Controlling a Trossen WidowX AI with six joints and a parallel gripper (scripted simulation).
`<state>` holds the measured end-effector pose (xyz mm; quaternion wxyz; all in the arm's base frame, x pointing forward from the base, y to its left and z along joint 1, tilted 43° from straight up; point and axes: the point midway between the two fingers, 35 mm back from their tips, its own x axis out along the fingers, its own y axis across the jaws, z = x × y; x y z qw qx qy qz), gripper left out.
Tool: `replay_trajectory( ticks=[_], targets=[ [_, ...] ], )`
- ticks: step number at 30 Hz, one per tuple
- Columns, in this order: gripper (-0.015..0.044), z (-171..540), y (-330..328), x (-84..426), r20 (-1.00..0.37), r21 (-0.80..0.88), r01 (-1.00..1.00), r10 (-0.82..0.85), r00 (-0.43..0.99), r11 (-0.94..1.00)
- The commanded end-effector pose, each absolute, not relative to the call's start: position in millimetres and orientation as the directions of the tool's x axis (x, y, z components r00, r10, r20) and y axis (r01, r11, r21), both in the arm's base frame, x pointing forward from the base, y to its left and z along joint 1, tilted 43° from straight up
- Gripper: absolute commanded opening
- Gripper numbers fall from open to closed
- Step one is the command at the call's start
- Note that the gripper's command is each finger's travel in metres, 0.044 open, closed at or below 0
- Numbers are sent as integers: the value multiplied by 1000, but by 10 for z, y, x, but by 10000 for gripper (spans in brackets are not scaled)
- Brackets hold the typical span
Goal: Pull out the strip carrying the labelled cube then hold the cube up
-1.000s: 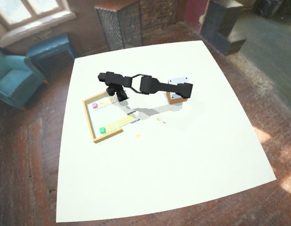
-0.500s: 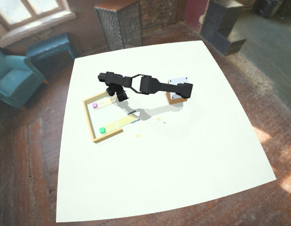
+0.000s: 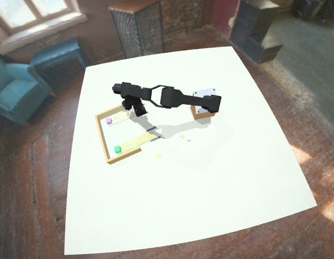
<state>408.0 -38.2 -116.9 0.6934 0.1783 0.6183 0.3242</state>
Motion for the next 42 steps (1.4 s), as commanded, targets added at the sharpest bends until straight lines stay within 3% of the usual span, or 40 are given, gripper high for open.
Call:
replay_trajectory(
  ticks=[1,42],
  targets=[
    [0,-1189,-364,4070,-739,653,-225,674,24,724],
    [0,-1226,-348,4040,-739,653,-225,674,24,724]
  ],
)
